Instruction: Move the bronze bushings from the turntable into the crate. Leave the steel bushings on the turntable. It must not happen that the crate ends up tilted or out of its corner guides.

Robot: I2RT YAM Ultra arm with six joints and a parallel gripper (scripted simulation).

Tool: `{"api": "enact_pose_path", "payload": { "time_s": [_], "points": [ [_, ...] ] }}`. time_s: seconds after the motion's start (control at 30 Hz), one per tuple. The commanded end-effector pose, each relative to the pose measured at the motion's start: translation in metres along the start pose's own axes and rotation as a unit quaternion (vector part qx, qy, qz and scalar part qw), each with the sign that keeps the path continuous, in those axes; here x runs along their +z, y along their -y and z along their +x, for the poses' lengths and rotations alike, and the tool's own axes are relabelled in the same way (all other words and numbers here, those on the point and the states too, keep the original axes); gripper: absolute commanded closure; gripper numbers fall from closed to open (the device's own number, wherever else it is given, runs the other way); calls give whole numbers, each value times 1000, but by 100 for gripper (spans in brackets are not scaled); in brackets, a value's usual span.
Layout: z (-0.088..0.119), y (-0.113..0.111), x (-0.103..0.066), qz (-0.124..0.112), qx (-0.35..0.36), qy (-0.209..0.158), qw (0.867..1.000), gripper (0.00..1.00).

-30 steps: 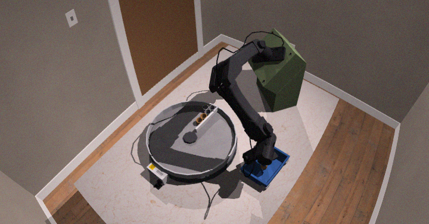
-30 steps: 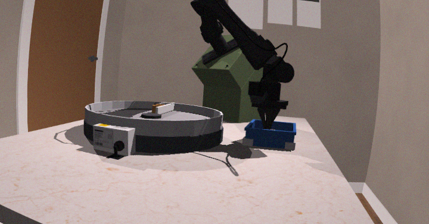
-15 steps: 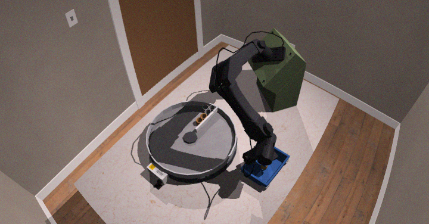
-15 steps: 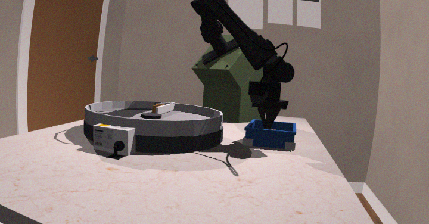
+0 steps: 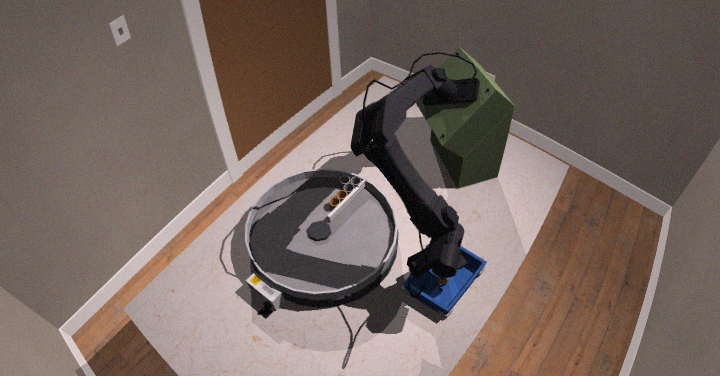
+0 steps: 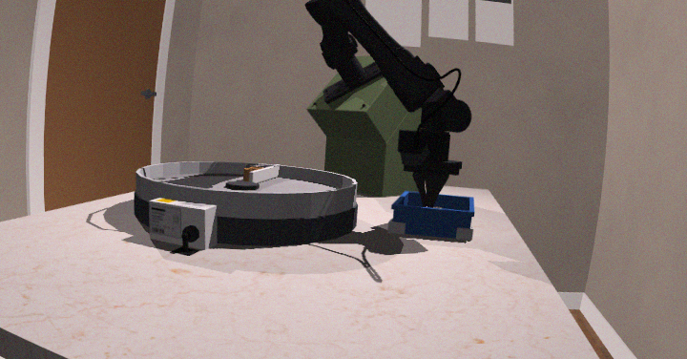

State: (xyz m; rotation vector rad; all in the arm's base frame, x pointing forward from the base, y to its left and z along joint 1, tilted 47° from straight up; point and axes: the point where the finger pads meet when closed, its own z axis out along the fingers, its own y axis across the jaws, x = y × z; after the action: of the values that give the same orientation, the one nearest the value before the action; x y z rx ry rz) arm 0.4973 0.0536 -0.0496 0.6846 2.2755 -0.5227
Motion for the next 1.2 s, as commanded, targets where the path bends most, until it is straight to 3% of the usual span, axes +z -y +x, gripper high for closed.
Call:
{"api": "enact_pose_path", "payload": {
  "time_s": [0.0,1.17],
  "points": [
    [12,-9,-6,-10,-16,0,1000,100],
    [12,-8,-11,-8,-9,5,1000,100]
  ]
}}
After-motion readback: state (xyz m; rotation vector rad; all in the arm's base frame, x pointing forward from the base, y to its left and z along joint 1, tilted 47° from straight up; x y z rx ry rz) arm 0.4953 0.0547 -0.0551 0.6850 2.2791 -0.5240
